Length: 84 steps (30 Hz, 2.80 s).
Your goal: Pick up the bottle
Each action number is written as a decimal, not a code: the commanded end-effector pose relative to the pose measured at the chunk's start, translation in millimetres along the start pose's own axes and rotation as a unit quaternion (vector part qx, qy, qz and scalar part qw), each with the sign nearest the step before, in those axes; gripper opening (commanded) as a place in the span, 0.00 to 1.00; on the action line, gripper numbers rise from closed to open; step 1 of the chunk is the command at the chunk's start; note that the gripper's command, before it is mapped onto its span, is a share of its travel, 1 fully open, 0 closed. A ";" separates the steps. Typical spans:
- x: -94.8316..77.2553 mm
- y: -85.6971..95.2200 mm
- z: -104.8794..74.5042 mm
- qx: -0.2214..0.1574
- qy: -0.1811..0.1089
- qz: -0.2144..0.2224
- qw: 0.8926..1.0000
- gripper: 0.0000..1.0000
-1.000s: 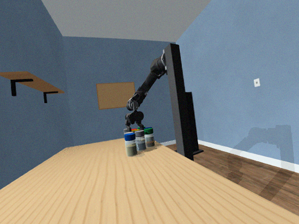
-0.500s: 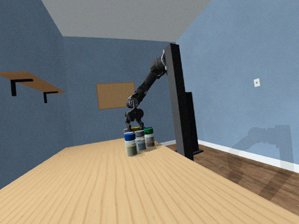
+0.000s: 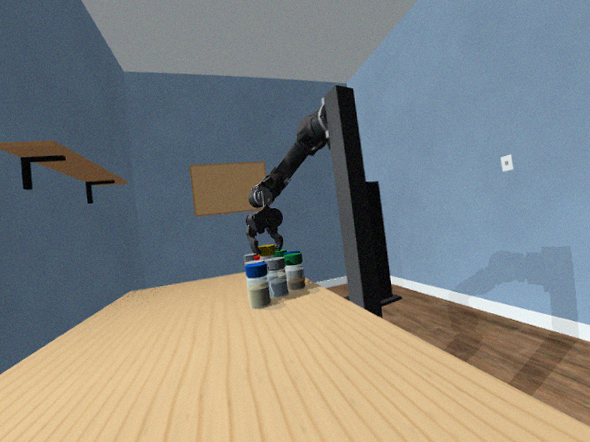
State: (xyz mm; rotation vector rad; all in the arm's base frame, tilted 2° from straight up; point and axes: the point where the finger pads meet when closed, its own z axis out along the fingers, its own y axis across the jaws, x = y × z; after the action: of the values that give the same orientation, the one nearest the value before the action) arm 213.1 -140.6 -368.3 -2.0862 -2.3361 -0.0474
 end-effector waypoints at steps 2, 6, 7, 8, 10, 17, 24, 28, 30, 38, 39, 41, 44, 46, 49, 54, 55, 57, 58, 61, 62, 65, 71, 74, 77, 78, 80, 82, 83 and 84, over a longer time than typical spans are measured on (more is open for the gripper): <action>-0.2 2.0 -8.5 0.000 0.000 0.005 1.000 0.00; -0.3 2.3 -16.3 0.000 0.000 0.005 1.000 0.00; -0.3 2.3 -16.3 0.000 0.000 0.005 1.000 0.00; -0.3 2.3 -16.3 0.000 0.000 0.005 1.000 0.00; -0.3 2.3 -16.3 0.000 0.000 0.005 1.000 0.00; -0.3 2.2 -21.8 0.000 0.000 0.005 1.000 0.00; -0.4 2.5 -28.4 0.000 0.000 0.006 1.000 0.00; -0.4 2.5 -28.4 0.000 0.000 0.006 1.000 0.00; -0.2 1.8 -26.7 0.001 0.000 0.004 1.000 0.00; -0.2 1.8 -26.7 0.001 0.000 0.004 1.000 0.00; -0.2 1.8 -26.7 0.001 0.000 0.004 1.000 0.00; -0.2 1.8 -26.7 0.001 0.000 0.004 1.000 0.00; -0.2 1.8 -26.7 0.001 0.000 0.004 1.000 0.00; -0.2 1.8 -26.7 0.001 0.000 0.004 1.000 0.00; -0.2 1.6 -26.6 0.001 0.000 0.004 1.000 0.00; -0.2 1.6 -26.6 0.001 0.000 0.004 1.000 0.00; -0.2 1.6 -26.6 0.001 0.000 0.004 1.000 0.00; -0.2 1.6 -26.6 0.001 0.000 0.004 1.000 0.00; -0.2 1.6 -26.6 0.001 0.000 0.004 1.000 0.00; -0.2 1.6 -26.6 0.001 0.000 0.004 1.000 0.00; -0.2 1.6 -26.6 0.001 0.000 0.004 1.000 0.00; -0.2 1.5 -26.5 0.001 0.000 0.004 1.000 0.00; -0.2 1.5 -26.5 0.001 0.000 0.004 1.000 0.00; -0.2 1.5 -26.5 0.001 0.000 0.004 1.000 0.00; -0.2 1.5 -26.5 0.001 0.000 0.004 1.000 0.00; -0.2 1.5 -26.5 0.001 0.000 0.004 1.000 0.00; -0.2 1.5 -26.5 0.001 0.000 0.004 1.000 0.00; -0.2 1.3 -26.4 0.001 0.000 0.004 1.000 0.00; -0.2 1.3 -26.4 0.001 0.000 0.004 1.000 0.00; -0.2 1.3 -26.4 0.001 0.000 0.004 1.000 0.00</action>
State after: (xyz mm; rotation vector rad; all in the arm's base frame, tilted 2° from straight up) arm 213.2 -141.6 -342.8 -2.0940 -2.3250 -0.0390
